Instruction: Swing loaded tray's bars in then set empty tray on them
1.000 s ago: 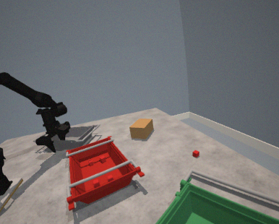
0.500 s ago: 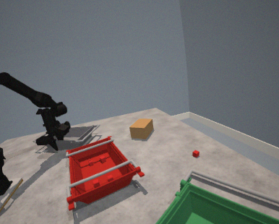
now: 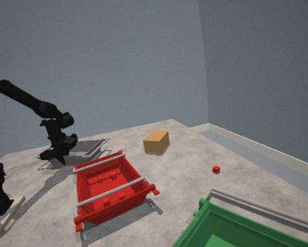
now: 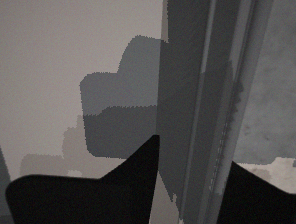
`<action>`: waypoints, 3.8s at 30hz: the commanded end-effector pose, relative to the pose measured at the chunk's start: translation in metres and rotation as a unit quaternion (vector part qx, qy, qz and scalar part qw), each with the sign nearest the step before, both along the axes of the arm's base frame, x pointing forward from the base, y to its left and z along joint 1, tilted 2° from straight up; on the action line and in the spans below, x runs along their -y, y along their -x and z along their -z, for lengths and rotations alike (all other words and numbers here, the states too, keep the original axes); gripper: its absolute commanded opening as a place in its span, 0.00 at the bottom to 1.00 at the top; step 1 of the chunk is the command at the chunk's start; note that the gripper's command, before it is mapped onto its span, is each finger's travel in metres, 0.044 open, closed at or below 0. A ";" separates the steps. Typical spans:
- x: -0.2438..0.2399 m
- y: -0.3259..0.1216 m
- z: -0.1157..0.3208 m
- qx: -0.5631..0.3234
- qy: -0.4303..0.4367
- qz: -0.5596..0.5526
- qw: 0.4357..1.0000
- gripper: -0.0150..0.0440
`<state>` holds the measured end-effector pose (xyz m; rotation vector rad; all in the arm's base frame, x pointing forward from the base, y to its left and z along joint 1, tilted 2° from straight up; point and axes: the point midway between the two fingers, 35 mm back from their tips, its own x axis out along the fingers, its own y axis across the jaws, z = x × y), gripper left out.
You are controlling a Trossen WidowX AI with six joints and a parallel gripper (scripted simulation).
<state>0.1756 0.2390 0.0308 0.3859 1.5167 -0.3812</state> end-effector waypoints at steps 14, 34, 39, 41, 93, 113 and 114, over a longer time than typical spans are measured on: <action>-0.002 0.000 -0.027 -0.002 0.002 0.001 1.000 0.25; 0.000 0.002 -0.080 -0.003 0.002 0.001 1.000 0.25; -0.001 0.002 -0.082 -0.002 0.002 0.001 1.000 0.25; -0.003 0.000 -0.085 -0.002 0.002 0.001 1.000 0.25; -0.032 -0.020 -0.147 -0.002 0.001 0.001 1.000 0.25; 0.010 -0.066 -0.154 0.001 -0.001 0.076 0.997 0.25; 0.013 -0.068 -0.154 0.002 -0.001 0.081 0.997 0.25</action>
